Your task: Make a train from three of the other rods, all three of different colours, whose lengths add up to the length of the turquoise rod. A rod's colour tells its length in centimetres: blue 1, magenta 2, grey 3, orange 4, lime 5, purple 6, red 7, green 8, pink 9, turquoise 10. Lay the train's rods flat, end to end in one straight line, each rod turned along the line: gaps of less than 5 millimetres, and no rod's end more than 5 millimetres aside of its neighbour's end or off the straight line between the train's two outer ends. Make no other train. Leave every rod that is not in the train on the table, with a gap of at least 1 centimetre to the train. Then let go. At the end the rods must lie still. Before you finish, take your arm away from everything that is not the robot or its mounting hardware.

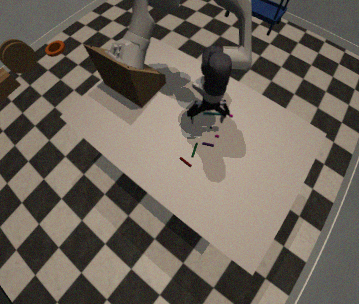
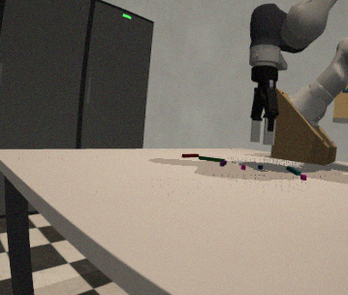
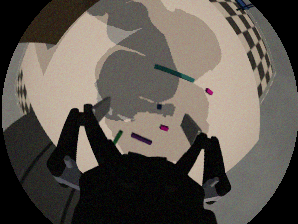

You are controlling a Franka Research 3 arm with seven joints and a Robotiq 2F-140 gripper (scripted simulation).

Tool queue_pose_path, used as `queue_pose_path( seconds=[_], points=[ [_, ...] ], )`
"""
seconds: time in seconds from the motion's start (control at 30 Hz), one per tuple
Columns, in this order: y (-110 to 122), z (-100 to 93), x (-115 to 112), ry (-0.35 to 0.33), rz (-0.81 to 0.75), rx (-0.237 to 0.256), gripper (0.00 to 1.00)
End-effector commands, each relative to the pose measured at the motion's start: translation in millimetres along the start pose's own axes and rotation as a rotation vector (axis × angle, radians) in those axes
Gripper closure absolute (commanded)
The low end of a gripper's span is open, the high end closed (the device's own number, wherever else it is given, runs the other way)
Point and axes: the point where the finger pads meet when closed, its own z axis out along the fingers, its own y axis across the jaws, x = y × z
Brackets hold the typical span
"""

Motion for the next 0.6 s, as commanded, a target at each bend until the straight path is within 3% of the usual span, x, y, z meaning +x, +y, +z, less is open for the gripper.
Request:
queue_pose_path(
  seconds=[0.0, 0.57],
  points=[
    [-1.9, -0.9, -6.1, -0.011, -0.167, -0.011, 0.00],
    [-9.7, -0.6, -17.4, -0.012, -0.448, -0.012, 0.00]
  ],
)
